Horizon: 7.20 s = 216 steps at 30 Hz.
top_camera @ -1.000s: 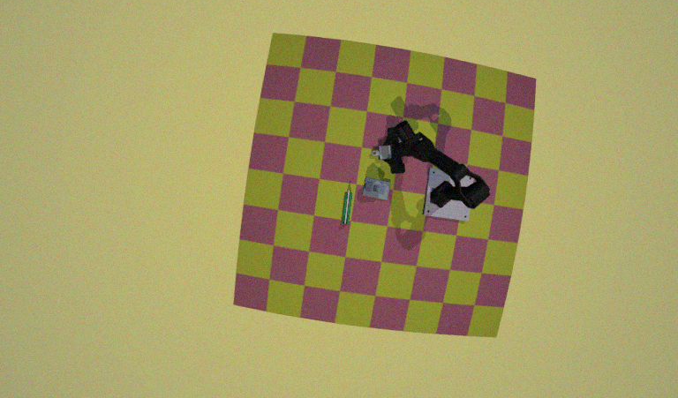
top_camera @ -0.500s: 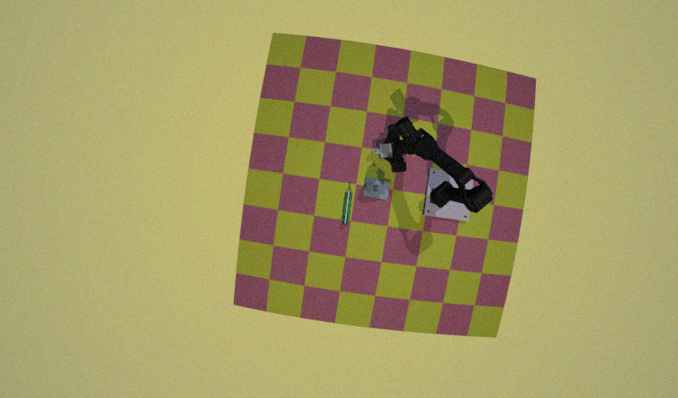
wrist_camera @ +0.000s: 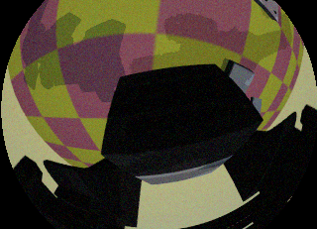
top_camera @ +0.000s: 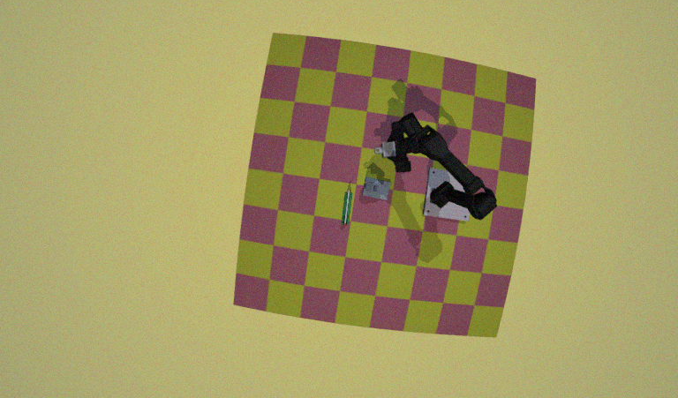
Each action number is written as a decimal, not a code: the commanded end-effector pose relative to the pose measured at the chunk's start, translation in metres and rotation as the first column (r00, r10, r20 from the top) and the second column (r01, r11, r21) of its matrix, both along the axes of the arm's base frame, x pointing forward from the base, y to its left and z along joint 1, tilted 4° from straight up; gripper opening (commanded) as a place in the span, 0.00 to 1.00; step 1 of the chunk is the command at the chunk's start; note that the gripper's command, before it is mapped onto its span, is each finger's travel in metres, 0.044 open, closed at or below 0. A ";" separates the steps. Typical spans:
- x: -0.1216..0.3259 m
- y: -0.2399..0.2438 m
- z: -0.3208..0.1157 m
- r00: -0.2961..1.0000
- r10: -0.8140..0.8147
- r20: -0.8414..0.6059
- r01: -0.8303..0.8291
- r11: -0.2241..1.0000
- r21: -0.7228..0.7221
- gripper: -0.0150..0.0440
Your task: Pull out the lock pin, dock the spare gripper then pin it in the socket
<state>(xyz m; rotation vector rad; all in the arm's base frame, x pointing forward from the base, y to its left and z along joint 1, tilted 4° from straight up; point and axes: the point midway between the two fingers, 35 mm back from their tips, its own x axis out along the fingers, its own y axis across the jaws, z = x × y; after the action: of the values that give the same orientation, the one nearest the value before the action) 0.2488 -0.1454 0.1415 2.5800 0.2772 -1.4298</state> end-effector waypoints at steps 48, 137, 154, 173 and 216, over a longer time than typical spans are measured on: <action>-0.006 0.034 0.004 0.691 0.723 -0.003 -0.690 0.659 -0.300 0.25; -0.021 0.108 0.012 -0.581 0.521 -0.625 0.115 -0.708 -0.697 0.25; -0.024 0.119 0.017 -0.514 0.308 -0.801 0.475 -0.675 -0.564 0.25; -0.026 0.131 0.024 -0.299 0.117 -0.947 0.787 -0.531 -0.314 0.25; -0.029 0.153 0.040 0.408 -0.029 -0.912 0.910 -0.070 0.409 0.25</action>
<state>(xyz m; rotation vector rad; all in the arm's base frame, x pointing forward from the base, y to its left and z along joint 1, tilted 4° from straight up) 0.2188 0.0060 0.1795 2.7576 0.0919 -3.8152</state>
